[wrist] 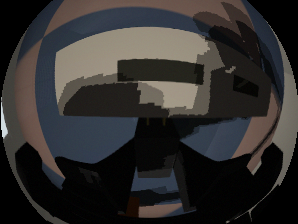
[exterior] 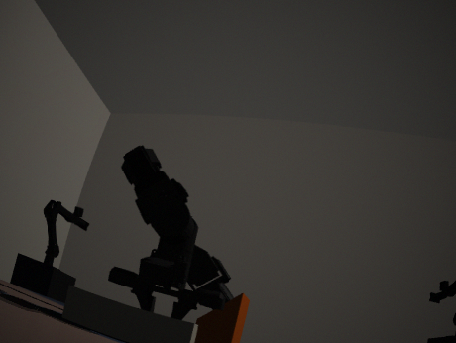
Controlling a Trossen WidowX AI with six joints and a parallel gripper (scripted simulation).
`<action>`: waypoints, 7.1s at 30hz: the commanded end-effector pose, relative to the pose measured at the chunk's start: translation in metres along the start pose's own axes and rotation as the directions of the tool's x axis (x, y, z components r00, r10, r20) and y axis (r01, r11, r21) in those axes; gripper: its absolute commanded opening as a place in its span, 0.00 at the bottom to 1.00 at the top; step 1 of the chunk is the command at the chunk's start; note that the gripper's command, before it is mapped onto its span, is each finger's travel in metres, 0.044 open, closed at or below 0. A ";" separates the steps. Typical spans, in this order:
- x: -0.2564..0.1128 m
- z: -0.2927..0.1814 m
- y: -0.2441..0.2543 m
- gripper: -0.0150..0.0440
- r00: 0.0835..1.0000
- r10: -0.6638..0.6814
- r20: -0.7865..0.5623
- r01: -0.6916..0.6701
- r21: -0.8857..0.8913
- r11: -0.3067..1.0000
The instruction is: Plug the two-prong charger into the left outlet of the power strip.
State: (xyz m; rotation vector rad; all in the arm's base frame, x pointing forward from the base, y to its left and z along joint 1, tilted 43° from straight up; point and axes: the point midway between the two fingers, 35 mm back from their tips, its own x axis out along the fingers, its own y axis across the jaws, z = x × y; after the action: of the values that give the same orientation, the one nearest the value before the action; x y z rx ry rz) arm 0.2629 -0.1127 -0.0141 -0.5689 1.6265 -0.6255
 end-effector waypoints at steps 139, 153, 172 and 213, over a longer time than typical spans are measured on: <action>-0.005 0.023 -0.001 0.25 1.000 -0.003 -0.002 0.003 -0.005 1.000; -0.002 0.019 -0.001 0.25 1.000 -0.007 -0.019 0.007 -0.015 1.000; -0.002 0.018 -0.001 1.00 1.000 -0.007 -0.019 0.007 -0.014 1.000; -0.001 0.004 -0.001 1.00 1.000 -0.003 -0.003 0.003 -0.006 1.000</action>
State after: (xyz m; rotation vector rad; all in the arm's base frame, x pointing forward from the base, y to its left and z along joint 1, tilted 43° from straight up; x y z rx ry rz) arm 0.2693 -0.1135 -0.0142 -0.5763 1.6330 -0.6273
